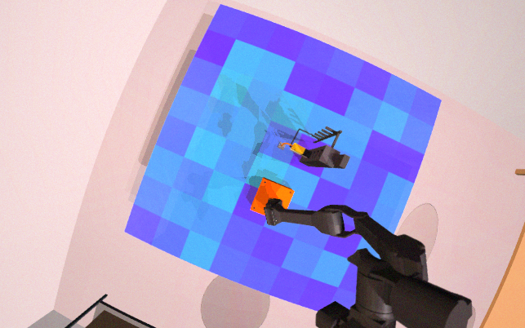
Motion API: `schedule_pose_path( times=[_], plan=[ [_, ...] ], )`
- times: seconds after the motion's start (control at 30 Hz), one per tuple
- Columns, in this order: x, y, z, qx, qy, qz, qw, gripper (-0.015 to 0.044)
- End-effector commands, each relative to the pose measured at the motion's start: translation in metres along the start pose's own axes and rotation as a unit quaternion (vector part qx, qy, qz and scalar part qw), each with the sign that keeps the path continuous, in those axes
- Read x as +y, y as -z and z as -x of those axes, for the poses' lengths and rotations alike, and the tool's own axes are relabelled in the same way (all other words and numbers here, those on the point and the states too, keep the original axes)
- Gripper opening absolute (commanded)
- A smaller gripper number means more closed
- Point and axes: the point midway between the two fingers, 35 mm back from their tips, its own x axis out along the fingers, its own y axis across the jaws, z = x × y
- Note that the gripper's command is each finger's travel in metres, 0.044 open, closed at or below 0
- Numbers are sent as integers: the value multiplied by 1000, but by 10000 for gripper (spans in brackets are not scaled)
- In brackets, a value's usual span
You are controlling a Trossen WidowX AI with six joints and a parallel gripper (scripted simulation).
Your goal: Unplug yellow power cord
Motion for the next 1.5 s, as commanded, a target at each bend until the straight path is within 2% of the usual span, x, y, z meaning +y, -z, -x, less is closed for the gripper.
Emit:
schedule_pose_path(
  times=[0.0,0.27,0.5,0.77,0.93,1.1,1.3,1.47],
  plan=[
    [-1,-2,-1,-4,2,1,1000,374],
    [-73,-108,-5,-166,126,56,976,164],
    [-151,-189,42,-281,279,93,913,160],
    [-236,-235,142,-346,469,101,806,160],
    [-281,-232,216,-347,581,81,732,160],
    [-318,-205,291,-322,678,38,660,160],
    [-351,-144,369,-262,763,-38,589,160],
    [-372,-73,418,-189,804,-117,552,160]
  ],
)
